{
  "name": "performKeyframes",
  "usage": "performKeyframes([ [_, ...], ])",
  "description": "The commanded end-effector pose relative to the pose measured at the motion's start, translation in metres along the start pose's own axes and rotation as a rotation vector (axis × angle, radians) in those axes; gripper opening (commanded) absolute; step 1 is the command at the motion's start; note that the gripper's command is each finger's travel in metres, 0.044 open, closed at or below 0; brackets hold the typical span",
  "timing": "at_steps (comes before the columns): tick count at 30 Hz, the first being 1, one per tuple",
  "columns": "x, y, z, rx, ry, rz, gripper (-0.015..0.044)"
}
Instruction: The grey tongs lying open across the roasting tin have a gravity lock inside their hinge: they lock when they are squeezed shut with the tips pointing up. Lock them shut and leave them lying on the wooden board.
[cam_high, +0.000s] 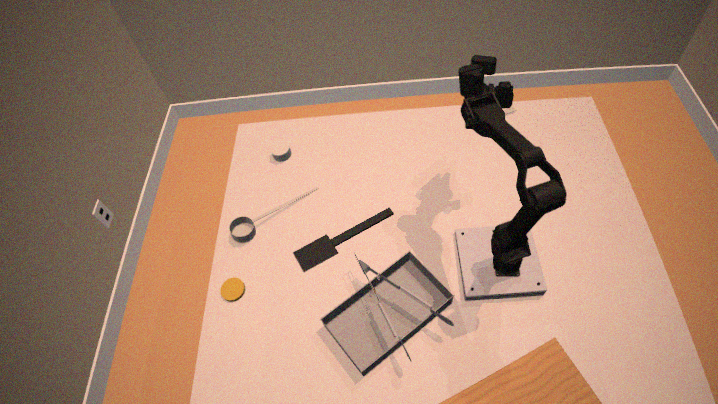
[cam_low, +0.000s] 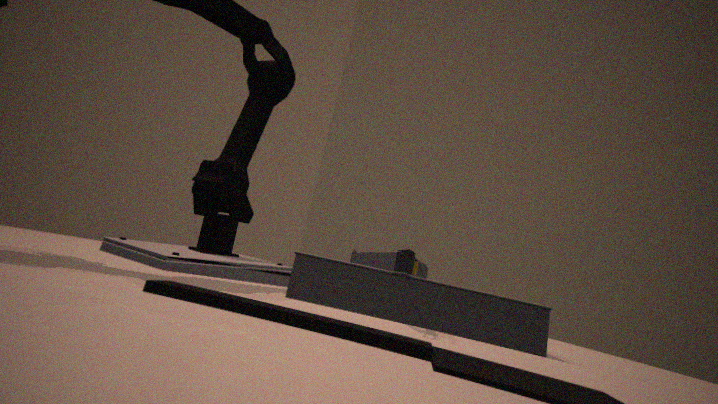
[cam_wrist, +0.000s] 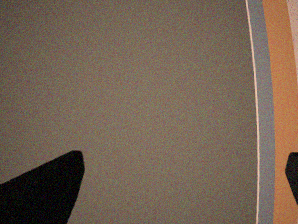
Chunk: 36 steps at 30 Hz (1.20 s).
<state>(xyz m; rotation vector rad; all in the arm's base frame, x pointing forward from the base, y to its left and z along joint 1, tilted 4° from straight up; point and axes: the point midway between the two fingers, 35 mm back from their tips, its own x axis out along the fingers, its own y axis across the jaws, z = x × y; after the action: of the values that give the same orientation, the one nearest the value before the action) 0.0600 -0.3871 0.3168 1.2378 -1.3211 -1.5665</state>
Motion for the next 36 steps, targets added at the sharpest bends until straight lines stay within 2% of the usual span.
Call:
performKeyframes([
  [1,-0.018,-0.022,-0.054,-0.141,0.159,-0.076,0.044],
  [11,-0.12,-0.096,-0.179,-0.563,0.622,-0.246,0.044],
  [19,-0.236,-0.165,-0.225,-0.954,0.978,-0.337,0.044],
  [27,-0.362,-0.229,-0.215,-1.398,1.305,-0.378,0.044],
  [36,-0.487,-0.285,-0.136,-1.972,1.602,-0.383,0.044],
])
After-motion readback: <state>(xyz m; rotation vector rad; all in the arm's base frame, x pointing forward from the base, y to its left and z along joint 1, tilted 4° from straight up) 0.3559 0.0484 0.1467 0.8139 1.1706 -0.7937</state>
